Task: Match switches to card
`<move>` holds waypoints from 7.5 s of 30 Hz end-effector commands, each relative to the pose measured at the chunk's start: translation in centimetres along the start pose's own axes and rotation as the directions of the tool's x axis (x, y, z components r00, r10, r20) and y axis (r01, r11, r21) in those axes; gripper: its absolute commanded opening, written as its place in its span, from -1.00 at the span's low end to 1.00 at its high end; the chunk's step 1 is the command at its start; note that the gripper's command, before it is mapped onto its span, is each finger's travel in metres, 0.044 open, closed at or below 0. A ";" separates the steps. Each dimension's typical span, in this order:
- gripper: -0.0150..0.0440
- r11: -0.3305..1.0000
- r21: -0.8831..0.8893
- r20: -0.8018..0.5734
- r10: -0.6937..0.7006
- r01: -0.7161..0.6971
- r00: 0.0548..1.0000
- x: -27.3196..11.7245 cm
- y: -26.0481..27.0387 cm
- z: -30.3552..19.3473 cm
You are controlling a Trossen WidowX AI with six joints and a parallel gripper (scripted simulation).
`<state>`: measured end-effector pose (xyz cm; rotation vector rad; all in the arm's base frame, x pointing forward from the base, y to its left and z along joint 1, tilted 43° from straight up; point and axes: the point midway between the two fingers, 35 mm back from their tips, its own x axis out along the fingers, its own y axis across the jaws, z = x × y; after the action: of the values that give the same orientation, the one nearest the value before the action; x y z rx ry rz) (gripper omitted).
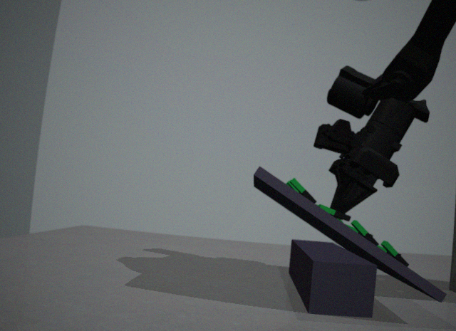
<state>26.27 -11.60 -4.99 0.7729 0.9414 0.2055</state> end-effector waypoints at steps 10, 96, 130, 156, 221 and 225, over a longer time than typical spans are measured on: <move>-0.49 1.000 0.005 0.019 -0.004 0.004 1.000 -5.6 -0.2 -0.3; -0.49 1.000 0.012 -0.004 0.009 -0.009 1.000 -0.4 17.6 -4.0; -0.49 1.000 0.012 -0.004 0.009 -0.009 1.000 -0.1 17.6 -4.0; -0.49 1.000 0.010 0.011 0.004 -0.004 1.000 -4.8 17.4 -3.9; -0.49 1.000 0.009 -0.004 0.004 -0.004 1.000 -0.4 7.0 -4.1; -0.49 1.000 0.009 -0.004 0.004 -0.004 1.000 -0.4 7.0 -4.1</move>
<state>24.06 -4.70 -1.31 0.7794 0.9403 0.2105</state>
